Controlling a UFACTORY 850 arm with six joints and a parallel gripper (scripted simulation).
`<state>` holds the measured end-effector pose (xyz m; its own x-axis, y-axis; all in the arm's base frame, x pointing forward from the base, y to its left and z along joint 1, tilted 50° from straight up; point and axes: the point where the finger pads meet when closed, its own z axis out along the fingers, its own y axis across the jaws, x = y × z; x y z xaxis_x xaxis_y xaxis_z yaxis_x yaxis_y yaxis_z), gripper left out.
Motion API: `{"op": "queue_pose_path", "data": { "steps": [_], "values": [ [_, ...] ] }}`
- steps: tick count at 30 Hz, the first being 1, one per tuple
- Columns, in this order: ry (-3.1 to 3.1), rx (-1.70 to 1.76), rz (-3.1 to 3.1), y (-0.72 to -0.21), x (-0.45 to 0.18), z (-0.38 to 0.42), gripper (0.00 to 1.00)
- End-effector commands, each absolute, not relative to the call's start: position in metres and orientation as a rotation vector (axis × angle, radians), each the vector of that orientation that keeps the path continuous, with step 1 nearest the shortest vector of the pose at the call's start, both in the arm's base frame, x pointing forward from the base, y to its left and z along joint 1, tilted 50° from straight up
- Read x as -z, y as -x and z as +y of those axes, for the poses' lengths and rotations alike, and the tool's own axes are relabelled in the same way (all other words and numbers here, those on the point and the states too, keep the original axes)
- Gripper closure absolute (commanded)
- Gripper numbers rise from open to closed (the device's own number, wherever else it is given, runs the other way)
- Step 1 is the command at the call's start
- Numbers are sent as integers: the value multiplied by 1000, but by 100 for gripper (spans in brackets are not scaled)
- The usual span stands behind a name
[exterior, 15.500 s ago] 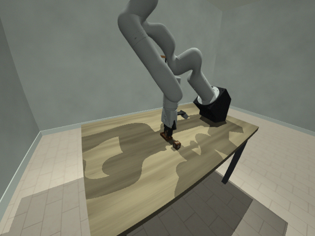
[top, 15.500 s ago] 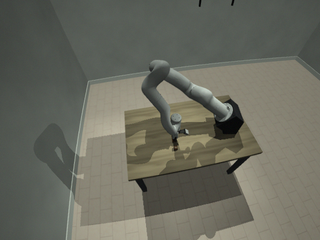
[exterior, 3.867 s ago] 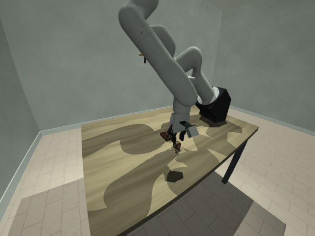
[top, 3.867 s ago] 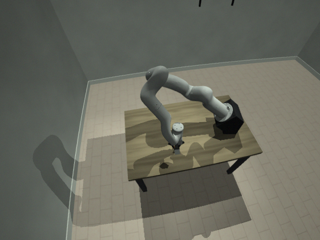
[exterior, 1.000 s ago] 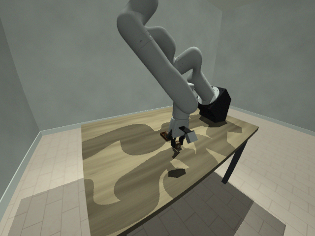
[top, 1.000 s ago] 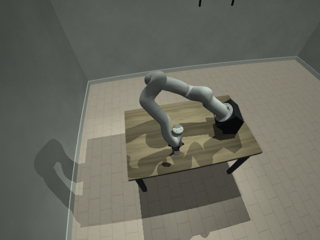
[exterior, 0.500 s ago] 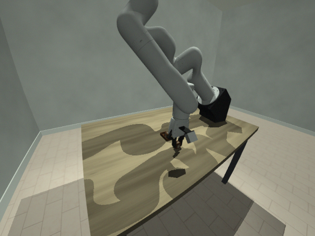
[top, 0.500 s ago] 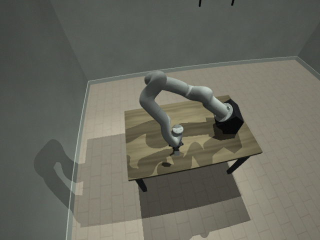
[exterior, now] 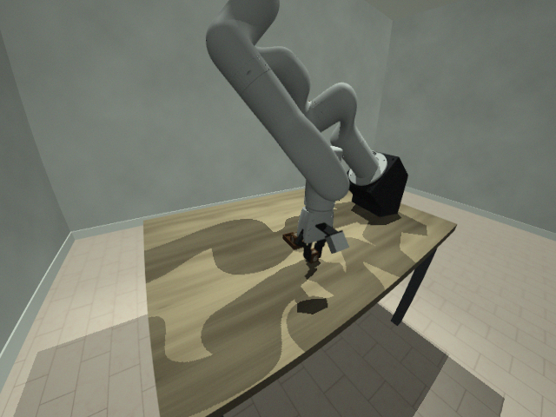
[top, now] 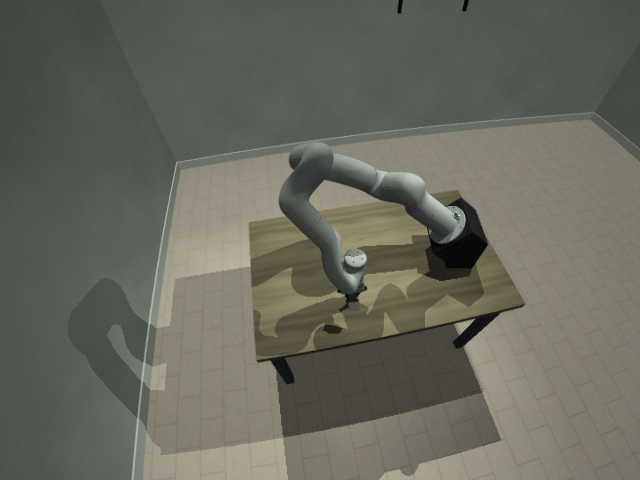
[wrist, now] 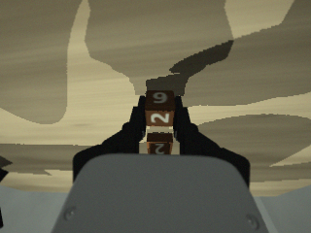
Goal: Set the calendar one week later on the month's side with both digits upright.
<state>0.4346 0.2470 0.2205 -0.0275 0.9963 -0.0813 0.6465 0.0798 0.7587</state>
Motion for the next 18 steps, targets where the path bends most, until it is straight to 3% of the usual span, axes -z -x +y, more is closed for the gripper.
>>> {"op": "queue_pose_path", "data": {
  "steps": [1, 18],
  "values": [
    [-1631, -723, 1742, -435, -221, 247, 71],
    [-1631, -723, 1742, -429, -226, 248, 71]
  ]
}}
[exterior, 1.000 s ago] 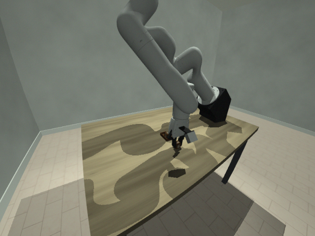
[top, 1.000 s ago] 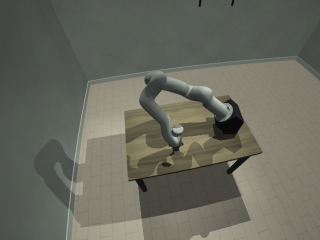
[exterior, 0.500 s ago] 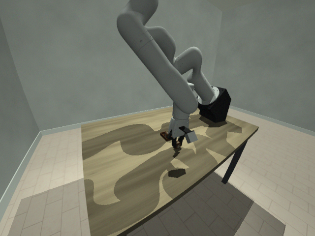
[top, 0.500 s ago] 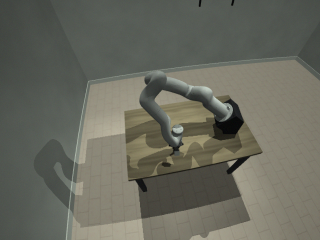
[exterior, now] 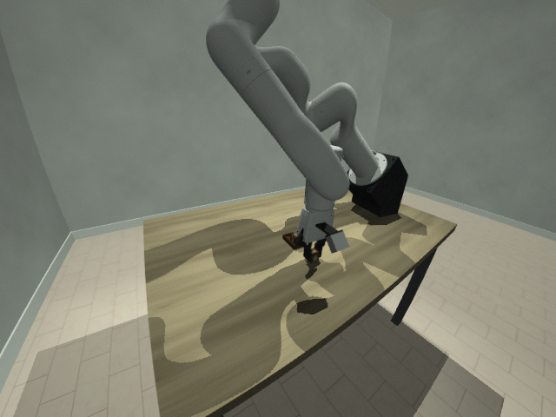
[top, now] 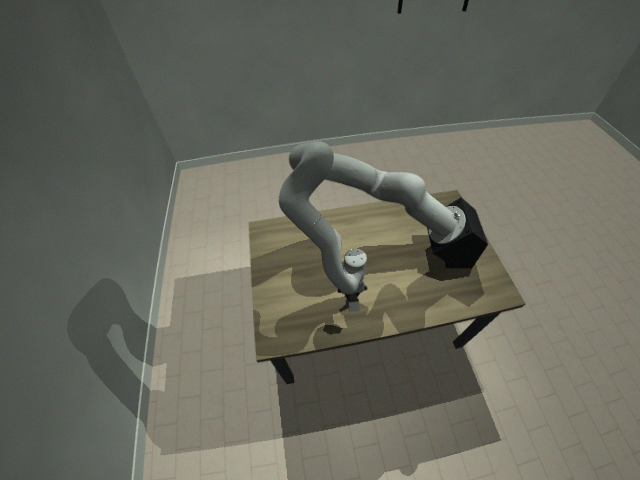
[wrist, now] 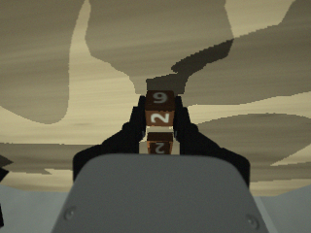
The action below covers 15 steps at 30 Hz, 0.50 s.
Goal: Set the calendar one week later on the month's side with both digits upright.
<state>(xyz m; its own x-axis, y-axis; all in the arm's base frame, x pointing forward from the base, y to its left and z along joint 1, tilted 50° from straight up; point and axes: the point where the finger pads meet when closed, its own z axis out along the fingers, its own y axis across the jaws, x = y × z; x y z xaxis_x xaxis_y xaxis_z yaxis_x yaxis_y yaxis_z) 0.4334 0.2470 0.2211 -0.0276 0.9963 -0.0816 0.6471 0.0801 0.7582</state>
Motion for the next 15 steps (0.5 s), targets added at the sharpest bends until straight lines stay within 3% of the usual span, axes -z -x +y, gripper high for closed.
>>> {"op": "queue_pose_path", "data": {
  "steps": [1, 15],
  "values": [
    [-1631, -723, 1742, -425, -229, 248, 71],
    [-1631, -723, 1742, -366, -279, 250, 71]
  ]
}}
